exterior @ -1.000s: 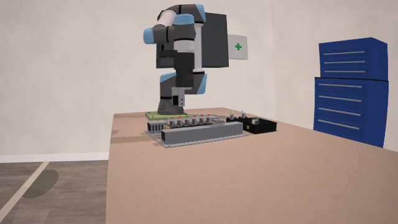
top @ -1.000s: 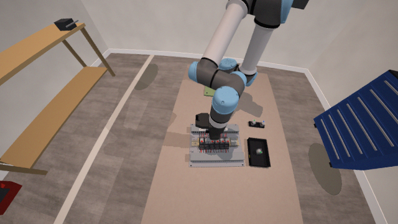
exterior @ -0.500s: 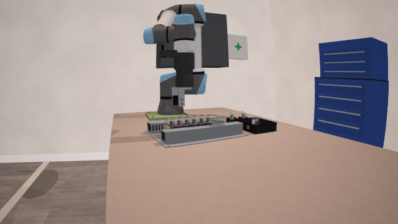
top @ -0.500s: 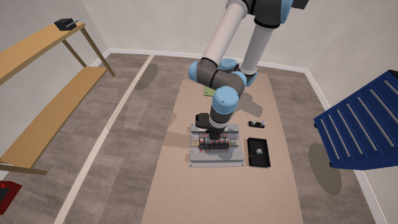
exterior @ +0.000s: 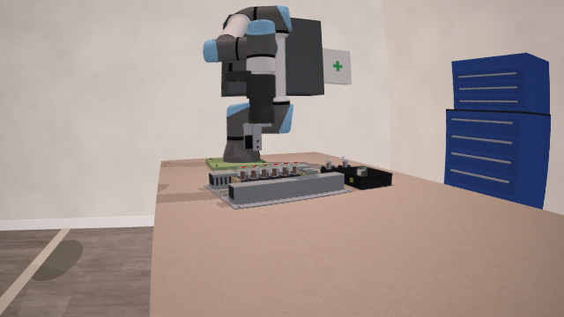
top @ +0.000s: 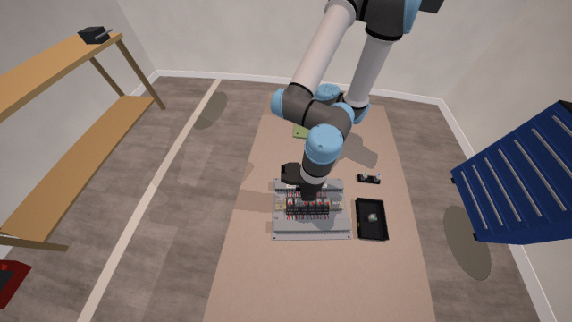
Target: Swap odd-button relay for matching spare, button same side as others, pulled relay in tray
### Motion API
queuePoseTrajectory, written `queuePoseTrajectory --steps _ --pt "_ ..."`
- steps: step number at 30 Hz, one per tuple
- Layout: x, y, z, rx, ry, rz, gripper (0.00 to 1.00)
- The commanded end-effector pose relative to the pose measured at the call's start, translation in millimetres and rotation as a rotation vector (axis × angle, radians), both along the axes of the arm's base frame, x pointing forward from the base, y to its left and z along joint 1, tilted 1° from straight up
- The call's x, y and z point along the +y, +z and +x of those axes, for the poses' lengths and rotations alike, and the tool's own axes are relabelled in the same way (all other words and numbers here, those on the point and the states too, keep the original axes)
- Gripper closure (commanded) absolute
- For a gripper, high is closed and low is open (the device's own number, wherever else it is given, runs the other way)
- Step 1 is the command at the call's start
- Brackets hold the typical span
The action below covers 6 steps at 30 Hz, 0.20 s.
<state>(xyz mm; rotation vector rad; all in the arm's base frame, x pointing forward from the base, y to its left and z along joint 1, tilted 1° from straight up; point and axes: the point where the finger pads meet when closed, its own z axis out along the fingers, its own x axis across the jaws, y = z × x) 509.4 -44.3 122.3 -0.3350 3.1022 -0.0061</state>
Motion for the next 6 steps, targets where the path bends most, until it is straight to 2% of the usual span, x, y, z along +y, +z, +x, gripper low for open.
queuePoseTrajectory --steps 1,6 --pt "-0.1 0.6 0.4 -0.002 0.0 0.0 0.0" --pt "-0.1 0.6 0.4 -0.002 0.0 0.0 0.0"
